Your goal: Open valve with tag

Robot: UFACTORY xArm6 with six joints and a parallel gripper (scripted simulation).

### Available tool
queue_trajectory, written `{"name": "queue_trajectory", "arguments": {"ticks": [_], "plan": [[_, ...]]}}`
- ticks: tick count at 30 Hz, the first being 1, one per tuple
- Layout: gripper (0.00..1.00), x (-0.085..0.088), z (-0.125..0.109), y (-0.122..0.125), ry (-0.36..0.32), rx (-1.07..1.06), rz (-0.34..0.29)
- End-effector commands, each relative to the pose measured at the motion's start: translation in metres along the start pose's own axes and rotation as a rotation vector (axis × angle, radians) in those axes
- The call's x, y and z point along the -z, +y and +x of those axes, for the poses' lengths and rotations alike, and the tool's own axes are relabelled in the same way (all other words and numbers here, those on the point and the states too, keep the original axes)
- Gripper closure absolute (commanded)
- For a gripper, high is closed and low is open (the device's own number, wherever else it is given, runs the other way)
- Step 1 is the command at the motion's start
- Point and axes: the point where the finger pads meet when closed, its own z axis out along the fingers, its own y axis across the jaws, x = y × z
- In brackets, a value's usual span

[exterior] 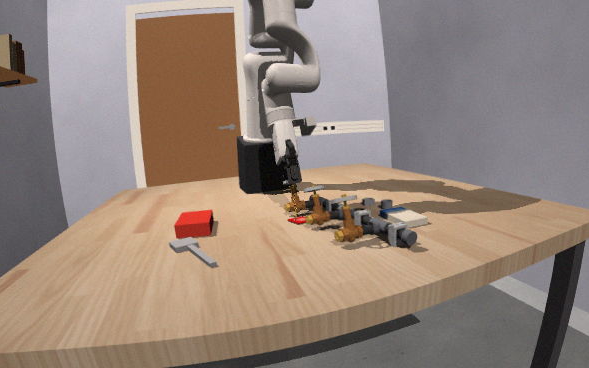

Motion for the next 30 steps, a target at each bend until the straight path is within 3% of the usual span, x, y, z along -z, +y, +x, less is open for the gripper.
{"name": "queue_trajectory", "arguments": {"ticks": [1, 17, 25, 30], "plan": [[0.0, 0.0003, 0.0001, 0.0008, 0.0, 0.0, -0.001], [0.0, 0.0003, 0.0001, 0.0008, 0.0, -0.03, -0.001], [0.0, 0.0003, 0.0001, 0.0009, 0.0, -0.165, -0.001], [0.0, 0.0003, 0.0001, 0.0009, 0.0, -0.383, -0.001]]}}
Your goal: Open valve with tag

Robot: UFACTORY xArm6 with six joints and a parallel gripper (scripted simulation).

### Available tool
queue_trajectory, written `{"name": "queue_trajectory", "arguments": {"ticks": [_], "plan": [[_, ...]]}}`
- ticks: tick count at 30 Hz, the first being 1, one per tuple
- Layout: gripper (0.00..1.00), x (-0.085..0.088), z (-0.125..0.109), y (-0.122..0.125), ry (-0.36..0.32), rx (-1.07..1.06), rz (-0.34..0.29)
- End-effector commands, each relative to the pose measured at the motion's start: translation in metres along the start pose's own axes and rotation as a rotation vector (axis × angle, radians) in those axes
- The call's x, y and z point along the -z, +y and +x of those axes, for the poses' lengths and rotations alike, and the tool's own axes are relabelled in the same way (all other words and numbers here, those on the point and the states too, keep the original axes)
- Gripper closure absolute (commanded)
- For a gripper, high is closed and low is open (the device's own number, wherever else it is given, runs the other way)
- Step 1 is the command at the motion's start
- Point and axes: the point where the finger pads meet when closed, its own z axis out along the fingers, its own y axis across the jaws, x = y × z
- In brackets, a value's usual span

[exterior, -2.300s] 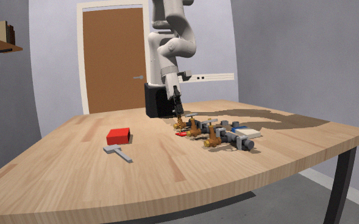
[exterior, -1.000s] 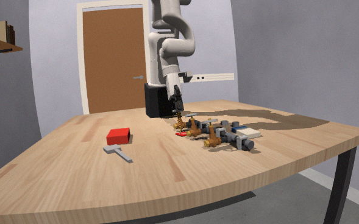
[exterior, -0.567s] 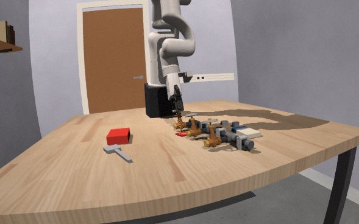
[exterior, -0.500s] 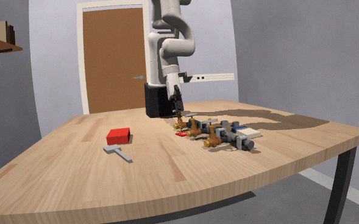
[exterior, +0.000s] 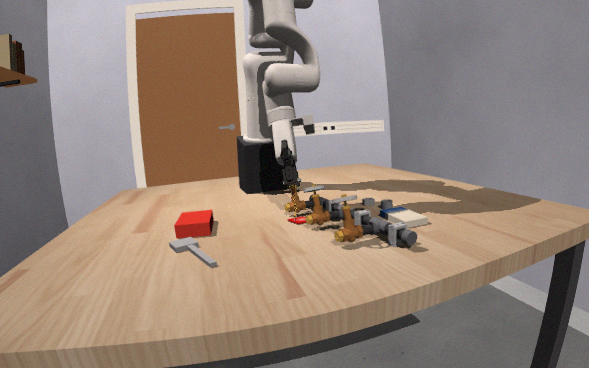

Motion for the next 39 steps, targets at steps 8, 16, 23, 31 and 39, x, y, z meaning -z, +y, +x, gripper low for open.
{"name": "queue_trajectory", "arguments": {"ticks": [8, 16, 23, 31, 39], "plan": [[0.0, 0.0003, 0.0003, 0.0009, 0.002, -0.601, 0.003], [0.0, 0.0003, 0.0003, 0.0009, -0.014, -0.962, -0.004], [0.0, 0.0003, 0.0003, 0.0009, -0.037, -1.327, -0.016], [0.0, 0.0003, 0.0003, 0.0009, -0.057, -1.722, -0.026], [0.0, 0.0003, 0.0003, 0.0009, -0.077, -2.112, -0.037]]}}
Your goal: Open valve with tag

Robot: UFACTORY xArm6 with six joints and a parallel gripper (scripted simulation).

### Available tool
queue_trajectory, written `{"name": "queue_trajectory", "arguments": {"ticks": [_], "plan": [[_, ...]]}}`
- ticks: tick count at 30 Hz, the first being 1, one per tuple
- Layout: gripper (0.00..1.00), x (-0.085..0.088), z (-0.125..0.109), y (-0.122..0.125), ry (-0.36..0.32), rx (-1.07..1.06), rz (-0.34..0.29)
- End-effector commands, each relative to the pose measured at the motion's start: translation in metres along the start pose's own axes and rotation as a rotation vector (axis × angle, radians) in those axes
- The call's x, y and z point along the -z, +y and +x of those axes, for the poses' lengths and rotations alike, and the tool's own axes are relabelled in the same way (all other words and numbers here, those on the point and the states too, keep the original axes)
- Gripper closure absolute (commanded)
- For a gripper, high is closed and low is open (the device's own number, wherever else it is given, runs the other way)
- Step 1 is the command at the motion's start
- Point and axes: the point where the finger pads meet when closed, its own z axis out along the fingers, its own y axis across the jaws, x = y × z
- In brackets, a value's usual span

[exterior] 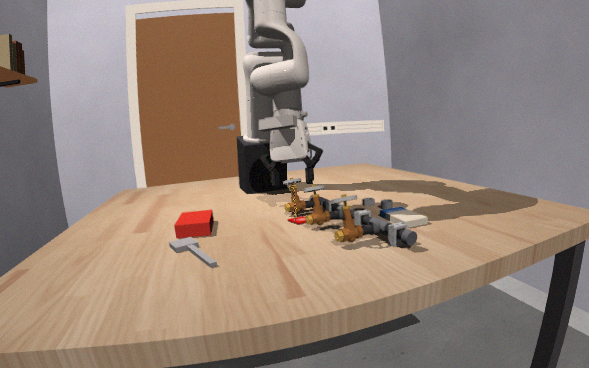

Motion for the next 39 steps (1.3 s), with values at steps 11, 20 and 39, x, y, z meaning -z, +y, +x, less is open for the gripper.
{"name": "queue_trajectory", "arguments": {"ticks": [11, 20, 39], "plan": [[0.0, 0.0003, 0.0006, -0.0002, -0.039, -0.723, 0.076], [0.0, 0.0003, 0.0006, -0.0002, -0.046, -0.85, 0.121], [0.0, 0.0003, 0.0006, -0.0002, -0.046, -0.85, 0.121]]}}
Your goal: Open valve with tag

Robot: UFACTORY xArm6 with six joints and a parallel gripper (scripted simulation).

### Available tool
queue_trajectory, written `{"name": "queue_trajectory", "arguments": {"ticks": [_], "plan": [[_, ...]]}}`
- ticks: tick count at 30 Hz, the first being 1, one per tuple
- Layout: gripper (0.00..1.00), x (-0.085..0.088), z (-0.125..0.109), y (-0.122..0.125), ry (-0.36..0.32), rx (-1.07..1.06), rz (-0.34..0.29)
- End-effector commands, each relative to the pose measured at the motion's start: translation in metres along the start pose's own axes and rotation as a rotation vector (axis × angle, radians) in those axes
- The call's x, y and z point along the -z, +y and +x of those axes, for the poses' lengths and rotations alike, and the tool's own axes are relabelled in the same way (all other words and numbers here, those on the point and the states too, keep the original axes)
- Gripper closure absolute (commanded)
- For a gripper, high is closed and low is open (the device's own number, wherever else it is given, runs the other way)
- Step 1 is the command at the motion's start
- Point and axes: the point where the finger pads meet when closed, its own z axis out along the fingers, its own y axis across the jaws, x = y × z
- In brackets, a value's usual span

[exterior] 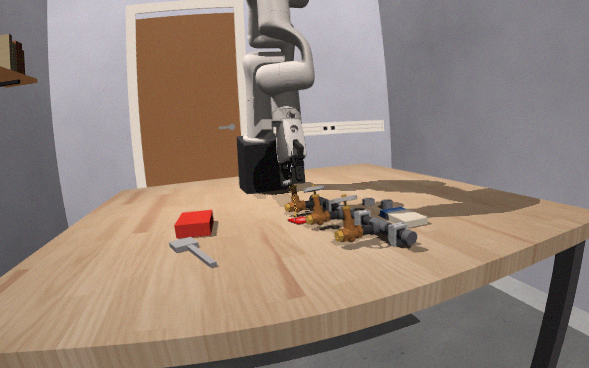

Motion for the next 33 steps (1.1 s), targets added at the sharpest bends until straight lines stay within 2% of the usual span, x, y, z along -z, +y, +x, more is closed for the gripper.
{"name": "queue_trajectory", "arguments": {"ticks": [1, 30, 31, 33], "plan": [[0.0, 0.0002, 0.0004, -0.0003, -0.072, -0.007, 0.059], [0.0, 0.0002, 0.0004, -0.0003, -0.072, -0.007, 0.059], [1.0, 0.0002, 0.0004, -0.0003, -0.072, -0.007, 0.059], [1.0, 0.0002, 0.0004, -0.0003, -0.072, -0.007, 0.059]]}}
